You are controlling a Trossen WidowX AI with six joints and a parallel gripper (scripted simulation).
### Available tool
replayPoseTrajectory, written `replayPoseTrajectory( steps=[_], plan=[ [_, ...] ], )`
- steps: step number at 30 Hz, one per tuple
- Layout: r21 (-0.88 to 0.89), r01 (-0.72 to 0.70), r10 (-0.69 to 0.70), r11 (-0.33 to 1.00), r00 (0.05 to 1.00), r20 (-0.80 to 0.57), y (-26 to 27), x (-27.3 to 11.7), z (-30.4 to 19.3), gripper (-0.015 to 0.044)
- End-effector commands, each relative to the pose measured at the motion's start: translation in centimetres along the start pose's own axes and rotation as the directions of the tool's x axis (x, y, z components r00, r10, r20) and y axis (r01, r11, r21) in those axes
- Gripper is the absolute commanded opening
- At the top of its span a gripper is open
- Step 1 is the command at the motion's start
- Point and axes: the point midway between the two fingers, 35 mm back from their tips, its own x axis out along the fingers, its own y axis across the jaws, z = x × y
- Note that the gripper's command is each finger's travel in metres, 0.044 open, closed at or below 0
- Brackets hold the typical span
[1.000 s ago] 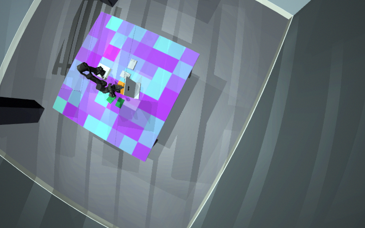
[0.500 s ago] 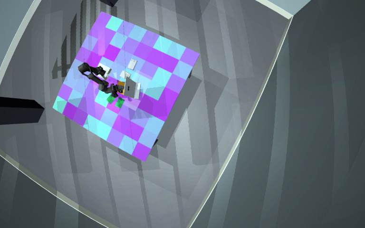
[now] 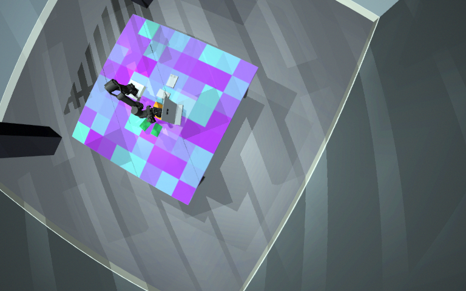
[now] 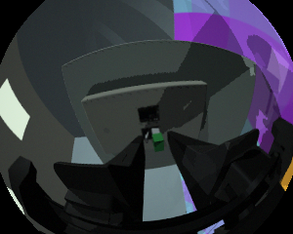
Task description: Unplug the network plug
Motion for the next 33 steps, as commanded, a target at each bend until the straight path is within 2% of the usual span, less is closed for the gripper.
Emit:
replayPoseTrajectory(
  steps=[1,14,33],
  plan=[
    [-0.005,0.000,0.000,1.000,1.000,0.003,0.0,0.0,0.1,0.0089],
    [-0.005,0.000,0.000,1.000,1.000,0.003,0.0,0.0,0.1,0.0003],
    [-0.004,0.001,-0.001,1.000,1.000,0.003,0.0,-1.1,-0.2,0.0000]
  ],
)
